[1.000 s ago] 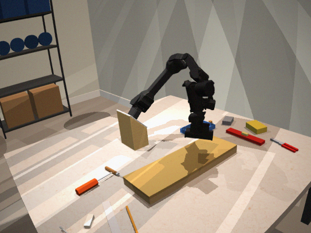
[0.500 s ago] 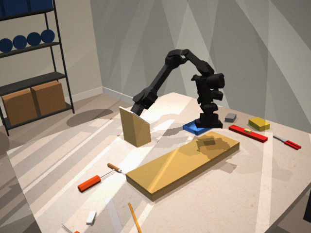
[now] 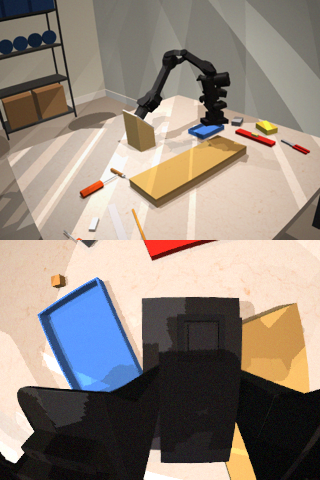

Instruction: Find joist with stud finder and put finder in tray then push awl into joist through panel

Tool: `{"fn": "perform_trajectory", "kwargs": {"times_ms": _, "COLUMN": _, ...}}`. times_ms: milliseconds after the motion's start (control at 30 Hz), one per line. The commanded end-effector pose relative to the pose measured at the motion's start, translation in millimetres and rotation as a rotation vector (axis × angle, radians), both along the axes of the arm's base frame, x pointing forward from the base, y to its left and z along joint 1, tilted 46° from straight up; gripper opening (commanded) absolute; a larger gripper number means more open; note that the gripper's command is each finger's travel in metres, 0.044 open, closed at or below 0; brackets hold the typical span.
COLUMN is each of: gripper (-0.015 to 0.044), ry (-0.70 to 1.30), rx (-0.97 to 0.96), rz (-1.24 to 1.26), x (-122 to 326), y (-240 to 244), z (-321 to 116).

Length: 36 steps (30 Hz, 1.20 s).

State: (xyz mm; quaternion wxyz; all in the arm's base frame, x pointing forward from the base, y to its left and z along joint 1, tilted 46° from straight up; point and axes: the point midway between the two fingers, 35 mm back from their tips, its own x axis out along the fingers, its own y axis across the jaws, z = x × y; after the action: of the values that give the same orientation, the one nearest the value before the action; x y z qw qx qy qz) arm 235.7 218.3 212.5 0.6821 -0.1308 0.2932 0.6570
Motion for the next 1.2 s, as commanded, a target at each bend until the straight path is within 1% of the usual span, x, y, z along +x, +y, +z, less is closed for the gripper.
{"fn": "perform_trajectory", "kwargs": {"times_ms": 0, "gripper": 0.0, "ry": -0.059, "rx": 0.035, "rz": 0.062, "x": -25, "y": 7, "z": 14}}
{"fn": "perform_trajectory", "kwargs": {"times_ms": 567, "gripper": 0.0, "ry": -0.213, "rx": 0.149, "rz": 0.285, "x": -120, "y": 16, "z": 41}}
{"fn": "perform_trajectory", "kwargs": {"times_ms": 1167, "gripper": 0.0, "ry": -0.221, "rx": 0.148, "rz": 0.298, "x": -122, "y": 29, "z": 29}}
